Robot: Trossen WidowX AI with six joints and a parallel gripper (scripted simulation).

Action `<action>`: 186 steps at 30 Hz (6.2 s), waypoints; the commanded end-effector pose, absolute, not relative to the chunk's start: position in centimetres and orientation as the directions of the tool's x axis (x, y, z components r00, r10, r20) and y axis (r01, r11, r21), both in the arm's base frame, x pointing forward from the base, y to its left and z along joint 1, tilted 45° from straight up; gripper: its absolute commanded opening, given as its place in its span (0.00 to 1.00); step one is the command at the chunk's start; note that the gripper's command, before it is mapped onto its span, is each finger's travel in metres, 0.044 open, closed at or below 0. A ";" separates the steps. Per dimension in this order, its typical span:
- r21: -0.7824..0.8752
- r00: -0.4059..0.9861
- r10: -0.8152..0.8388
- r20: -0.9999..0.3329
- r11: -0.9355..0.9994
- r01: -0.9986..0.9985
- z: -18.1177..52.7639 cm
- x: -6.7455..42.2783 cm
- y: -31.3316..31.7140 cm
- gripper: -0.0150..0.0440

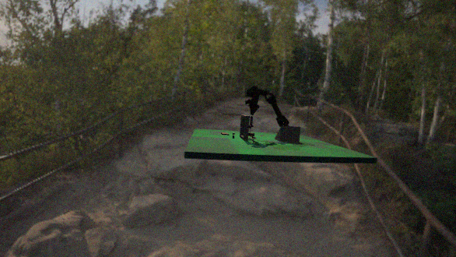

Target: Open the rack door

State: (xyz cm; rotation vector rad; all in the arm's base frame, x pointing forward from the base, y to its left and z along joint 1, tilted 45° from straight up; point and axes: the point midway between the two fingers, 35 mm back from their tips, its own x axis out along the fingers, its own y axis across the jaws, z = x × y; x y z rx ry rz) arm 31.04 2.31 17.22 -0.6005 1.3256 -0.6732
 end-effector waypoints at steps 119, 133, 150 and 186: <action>0.287 -0.033 -0.707 -0.706 -0.329 0.900 12.9 31.2 -2.1 0.50; 0.067 -0.033 -0.707 -0.706 -0.114 0.991 12.9 31.2 -2.1 0.74; -0.481 -0.033 -0.707 -0.706 0.445 0.756 13.0 31.2 -2.1 0.74; -0.406 -0.033 -0.707 -0.706 0.443 -0.799 13.0 31.2 -2.1 0.74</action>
